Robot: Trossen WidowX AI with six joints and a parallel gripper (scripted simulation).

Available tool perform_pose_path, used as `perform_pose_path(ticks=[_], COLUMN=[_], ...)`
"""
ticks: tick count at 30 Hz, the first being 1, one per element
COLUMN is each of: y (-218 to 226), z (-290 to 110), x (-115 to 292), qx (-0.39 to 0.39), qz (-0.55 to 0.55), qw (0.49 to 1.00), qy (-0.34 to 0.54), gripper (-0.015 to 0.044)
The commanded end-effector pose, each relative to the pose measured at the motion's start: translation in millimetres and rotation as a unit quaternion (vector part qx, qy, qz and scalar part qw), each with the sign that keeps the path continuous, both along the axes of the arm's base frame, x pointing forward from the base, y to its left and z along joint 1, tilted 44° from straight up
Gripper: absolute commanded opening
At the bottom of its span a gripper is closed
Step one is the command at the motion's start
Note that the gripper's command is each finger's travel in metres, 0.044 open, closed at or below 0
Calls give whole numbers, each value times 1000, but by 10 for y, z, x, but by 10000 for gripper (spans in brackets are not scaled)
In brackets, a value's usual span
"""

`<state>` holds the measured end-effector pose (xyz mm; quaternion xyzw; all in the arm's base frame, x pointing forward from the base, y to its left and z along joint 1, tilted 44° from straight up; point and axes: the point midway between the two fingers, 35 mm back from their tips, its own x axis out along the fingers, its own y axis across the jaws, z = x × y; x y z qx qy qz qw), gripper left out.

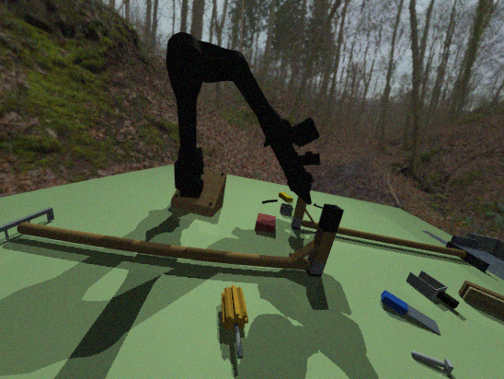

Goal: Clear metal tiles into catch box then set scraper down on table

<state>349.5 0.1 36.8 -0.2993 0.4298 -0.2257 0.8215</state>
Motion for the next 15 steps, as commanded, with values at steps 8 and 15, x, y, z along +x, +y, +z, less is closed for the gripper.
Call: perform_pose_path(ticks=[8,15], y=[105,266], z=[62,169], x=[3,-7], qx=[3,7], qz=[-1,-1], qw=[1000,1000], qy=[2,5], gripper=[440,440])
